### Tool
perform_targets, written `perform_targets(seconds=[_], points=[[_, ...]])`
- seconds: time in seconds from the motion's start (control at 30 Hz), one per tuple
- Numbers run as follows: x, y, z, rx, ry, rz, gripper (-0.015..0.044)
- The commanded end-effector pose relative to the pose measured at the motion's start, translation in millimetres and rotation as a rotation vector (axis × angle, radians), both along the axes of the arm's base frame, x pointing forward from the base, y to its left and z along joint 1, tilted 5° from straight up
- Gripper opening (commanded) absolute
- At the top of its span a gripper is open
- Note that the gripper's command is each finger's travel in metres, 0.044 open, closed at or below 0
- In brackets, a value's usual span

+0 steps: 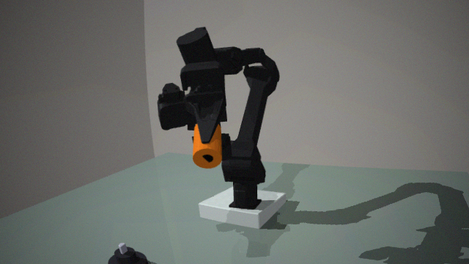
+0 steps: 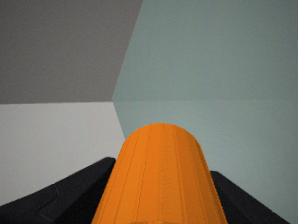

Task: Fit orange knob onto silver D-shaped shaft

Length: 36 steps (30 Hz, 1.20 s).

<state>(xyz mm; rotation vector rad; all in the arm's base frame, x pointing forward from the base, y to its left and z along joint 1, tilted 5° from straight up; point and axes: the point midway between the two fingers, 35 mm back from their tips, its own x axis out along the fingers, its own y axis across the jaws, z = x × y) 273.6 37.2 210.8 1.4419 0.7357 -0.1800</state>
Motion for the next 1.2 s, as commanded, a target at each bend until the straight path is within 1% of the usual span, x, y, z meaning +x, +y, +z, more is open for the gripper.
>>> perform_targets(seconds=[0.0,0.23,1.17], points=[[0.3,0.0,-0.6,0.001,-0.013,-0.001,0.0000],[2.0,1.2,-9.0,-0.026,0.060,0.003,0.0000],[14.7,7.8,-55.0,-0.220,0.603,0.026,0.0000]])
